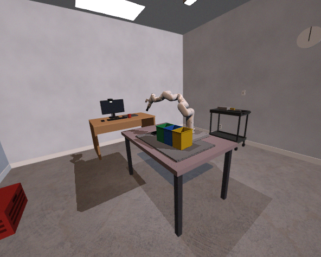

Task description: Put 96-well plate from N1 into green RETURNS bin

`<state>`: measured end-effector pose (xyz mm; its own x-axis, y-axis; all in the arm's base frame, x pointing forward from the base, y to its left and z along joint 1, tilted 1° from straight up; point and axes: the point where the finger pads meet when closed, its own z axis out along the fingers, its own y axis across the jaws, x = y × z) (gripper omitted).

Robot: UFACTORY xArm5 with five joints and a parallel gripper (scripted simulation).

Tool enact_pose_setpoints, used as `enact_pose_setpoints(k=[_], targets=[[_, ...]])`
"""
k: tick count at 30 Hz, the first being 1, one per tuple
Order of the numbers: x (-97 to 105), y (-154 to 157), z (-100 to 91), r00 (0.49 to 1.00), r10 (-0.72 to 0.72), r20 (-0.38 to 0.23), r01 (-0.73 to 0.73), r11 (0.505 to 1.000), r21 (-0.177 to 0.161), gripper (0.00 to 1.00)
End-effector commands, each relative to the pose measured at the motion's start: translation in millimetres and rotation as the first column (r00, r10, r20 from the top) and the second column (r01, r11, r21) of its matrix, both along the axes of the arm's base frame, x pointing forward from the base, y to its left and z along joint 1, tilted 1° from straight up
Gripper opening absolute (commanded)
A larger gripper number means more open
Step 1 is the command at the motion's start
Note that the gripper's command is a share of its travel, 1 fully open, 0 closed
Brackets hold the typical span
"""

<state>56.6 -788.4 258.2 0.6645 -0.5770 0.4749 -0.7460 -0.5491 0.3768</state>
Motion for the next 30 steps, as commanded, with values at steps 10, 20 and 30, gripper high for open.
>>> enact_pose_setpoints(k=[10,20,30], targets=[[0,-1,3.4,1.000,0.000,0.000,0.000,1.000,-0.006,1.00],[14,5,1.6,0.998,0.053,0.019,-0.054,0.998,0.033,1.00],[62,21,9.6,0.998,0.052,0.019,-0.053,0.998,0.027,1.00]])
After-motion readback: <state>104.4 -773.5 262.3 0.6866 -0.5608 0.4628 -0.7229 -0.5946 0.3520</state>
